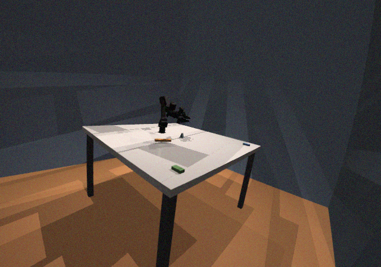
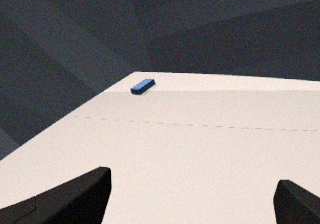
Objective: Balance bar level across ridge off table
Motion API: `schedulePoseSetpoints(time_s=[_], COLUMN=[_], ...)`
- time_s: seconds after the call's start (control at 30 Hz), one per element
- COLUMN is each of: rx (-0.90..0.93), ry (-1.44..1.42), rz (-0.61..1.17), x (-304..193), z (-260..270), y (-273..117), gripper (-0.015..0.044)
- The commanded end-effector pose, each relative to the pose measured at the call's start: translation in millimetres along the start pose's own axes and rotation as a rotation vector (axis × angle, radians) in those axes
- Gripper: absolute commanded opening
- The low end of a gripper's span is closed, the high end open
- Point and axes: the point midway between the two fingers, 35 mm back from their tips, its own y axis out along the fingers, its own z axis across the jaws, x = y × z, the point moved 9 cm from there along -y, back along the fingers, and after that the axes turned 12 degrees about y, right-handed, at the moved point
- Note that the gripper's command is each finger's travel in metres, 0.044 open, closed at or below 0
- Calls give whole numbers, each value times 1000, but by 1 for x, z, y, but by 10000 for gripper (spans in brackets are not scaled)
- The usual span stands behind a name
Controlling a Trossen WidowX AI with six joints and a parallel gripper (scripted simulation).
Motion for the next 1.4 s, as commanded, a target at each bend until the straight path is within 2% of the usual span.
schedulePoseSetpoints(time_s=[0.0, 0.37, 0.73, 1.07, 1.37], rx=[-87, -306, -457, -510, -471], ry=[-51, -198, -342, -461, -555], rz=[24, 162, 392, 660, 927], x=[8, 21, 29, 33, 34], z=[-14, -49, -81, -106, -123], y=[0, -6, -19, -36, -55], gripper=[315, 315, 315, 315, 315])
